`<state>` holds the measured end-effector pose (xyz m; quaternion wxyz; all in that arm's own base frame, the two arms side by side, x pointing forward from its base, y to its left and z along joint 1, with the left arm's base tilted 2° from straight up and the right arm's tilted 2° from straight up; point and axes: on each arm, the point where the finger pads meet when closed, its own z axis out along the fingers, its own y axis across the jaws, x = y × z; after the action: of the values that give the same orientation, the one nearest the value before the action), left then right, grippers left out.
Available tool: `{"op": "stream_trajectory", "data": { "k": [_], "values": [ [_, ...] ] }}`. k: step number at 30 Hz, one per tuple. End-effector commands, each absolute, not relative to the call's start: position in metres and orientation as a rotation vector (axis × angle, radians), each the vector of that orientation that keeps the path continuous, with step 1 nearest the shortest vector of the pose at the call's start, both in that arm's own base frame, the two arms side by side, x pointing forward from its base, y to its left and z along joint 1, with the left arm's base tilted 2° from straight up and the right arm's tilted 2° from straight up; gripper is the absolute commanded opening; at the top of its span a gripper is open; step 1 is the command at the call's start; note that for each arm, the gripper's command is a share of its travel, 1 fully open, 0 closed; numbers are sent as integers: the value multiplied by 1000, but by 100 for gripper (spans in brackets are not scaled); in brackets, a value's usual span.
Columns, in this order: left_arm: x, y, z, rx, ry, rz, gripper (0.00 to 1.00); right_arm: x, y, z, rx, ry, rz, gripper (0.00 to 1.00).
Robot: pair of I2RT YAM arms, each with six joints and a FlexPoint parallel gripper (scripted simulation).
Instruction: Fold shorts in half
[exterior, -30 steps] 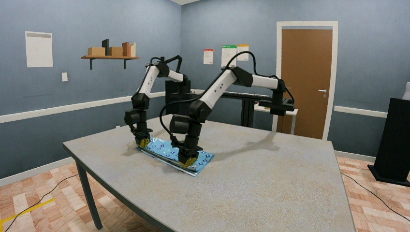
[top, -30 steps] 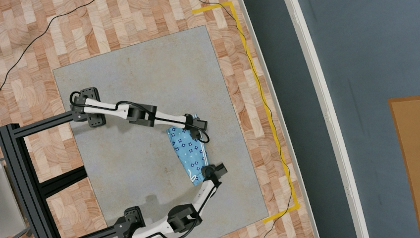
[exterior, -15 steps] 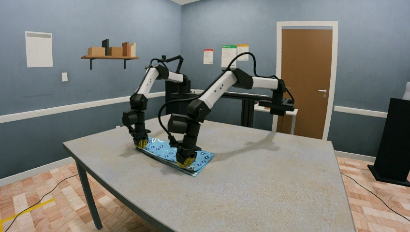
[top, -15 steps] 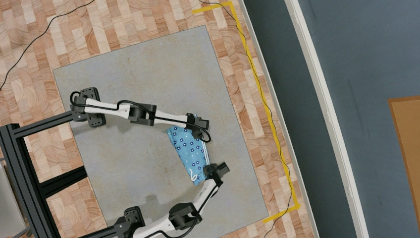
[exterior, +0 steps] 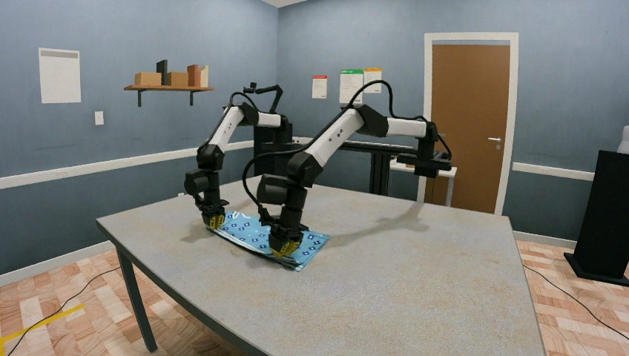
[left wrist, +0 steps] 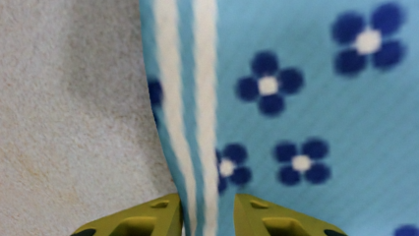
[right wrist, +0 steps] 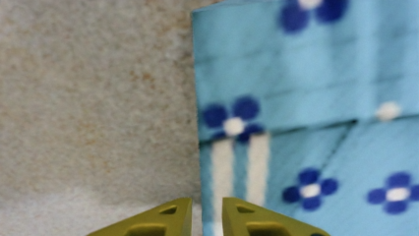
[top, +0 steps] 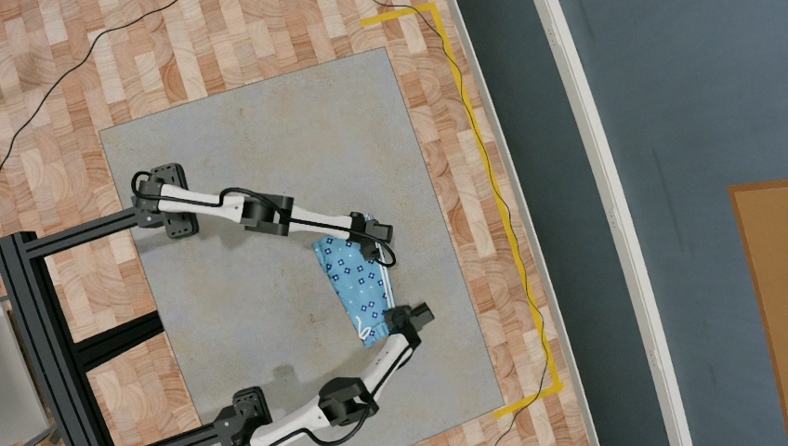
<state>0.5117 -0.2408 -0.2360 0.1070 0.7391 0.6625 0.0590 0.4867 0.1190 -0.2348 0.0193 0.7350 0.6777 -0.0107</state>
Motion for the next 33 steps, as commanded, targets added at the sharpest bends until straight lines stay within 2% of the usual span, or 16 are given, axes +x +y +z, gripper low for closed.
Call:
{"op": "stream_trajectory", "data": {
  "k": [1,4,5,10,11,13,14,21,22,27,28,33],
  "values": [
    [524,-249,-223,2152,1918,185,25,490,118,-233,2283,2118,-42,15],
    [524,-249,-223,2152,1918,185,25,491,122,-233,2276,2126,-43,15],
    [524,-249,-223,2152,1918,185,35,492,121,-233,2278,2123,-43,15],
    [524,-249,-223,2151,1919,185,35,496,118,-233,2284,2117,-44,15],
    [524,-249,-223,2151,1919,185,45,497,120,-232,2280,2120,-41,15],
    [524,-249,-223,2151,1919,185,45,502,122,-226,2274,2119,-26,15],
    [524,-249,-223,2151,1918,186,45,502,122,-226,2276,2117,-25,25],
    [524,-249,-223,2150,1918,186,45,502,122,-226,2275,2116,-26,25],
    [524,-249,-223,2150,1918,186,55,502,122,-226,2275,2115,-24,35],
    [524,-249,-223,2150,1918,186,55,503,122,-225,2274,2115,-21,35],
    [524,-249,-223,2150,1918,186,55,503,122,-225,2274,2115,-21,45],
    [524,-249,-223,2150,1918,186,55,503,123,-225,2274,2114,-19,45]
  ]
}}
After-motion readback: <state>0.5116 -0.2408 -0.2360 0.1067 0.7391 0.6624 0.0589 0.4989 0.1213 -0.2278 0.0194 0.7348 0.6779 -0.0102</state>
